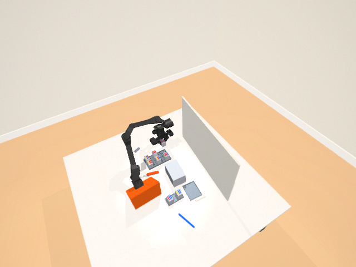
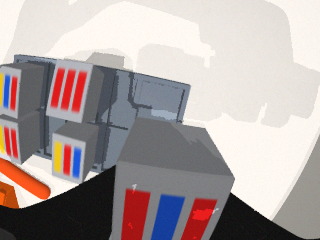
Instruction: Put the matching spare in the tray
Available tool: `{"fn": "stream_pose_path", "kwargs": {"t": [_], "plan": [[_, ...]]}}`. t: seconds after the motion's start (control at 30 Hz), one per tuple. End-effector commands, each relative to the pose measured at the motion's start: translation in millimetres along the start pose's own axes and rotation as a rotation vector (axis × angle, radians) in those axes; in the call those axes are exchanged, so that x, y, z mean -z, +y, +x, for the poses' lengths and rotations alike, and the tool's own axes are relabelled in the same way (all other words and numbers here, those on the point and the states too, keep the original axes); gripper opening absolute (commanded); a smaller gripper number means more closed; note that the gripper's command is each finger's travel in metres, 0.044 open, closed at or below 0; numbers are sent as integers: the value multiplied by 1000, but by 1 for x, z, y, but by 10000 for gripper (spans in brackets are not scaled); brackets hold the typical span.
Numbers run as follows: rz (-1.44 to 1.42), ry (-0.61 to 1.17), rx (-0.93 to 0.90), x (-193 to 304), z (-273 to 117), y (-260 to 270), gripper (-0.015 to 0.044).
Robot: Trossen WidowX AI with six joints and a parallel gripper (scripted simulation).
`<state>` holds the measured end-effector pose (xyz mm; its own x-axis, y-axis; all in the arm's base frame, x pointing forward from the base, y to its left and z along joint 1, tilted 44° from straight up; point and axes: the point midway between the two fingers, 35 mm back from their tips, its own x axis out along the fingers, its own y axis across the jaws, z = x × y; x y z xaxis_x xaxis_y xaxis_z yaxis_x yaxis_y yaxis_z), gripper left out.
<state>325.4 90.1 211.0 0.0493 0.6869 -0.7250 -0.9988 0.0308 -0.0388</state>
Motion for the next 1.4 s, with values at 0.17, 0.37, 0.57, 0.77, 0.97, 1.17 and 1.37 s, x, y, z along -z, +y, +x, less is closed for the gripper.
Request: {"fn": "stream_pose_path", "kwargs": {"t": [0.17, 0.37, 0.57, 0.77, 0.97, 1.17, 1.37], "plan": [[9, -2, 17, -1, -39, 3, 0], [10, 12, 20, 20, -41, -10, 0], [11, 34, 22, 59, -44, -29, 0], [12, 51, 20, 101, -48, -43, 0], [13, 64, 17, 145, -51, -52, 0], [12, 71, 11, 191, -54, -56, 0], [10, 72, 4, 236, -56, -55, 0]]}}
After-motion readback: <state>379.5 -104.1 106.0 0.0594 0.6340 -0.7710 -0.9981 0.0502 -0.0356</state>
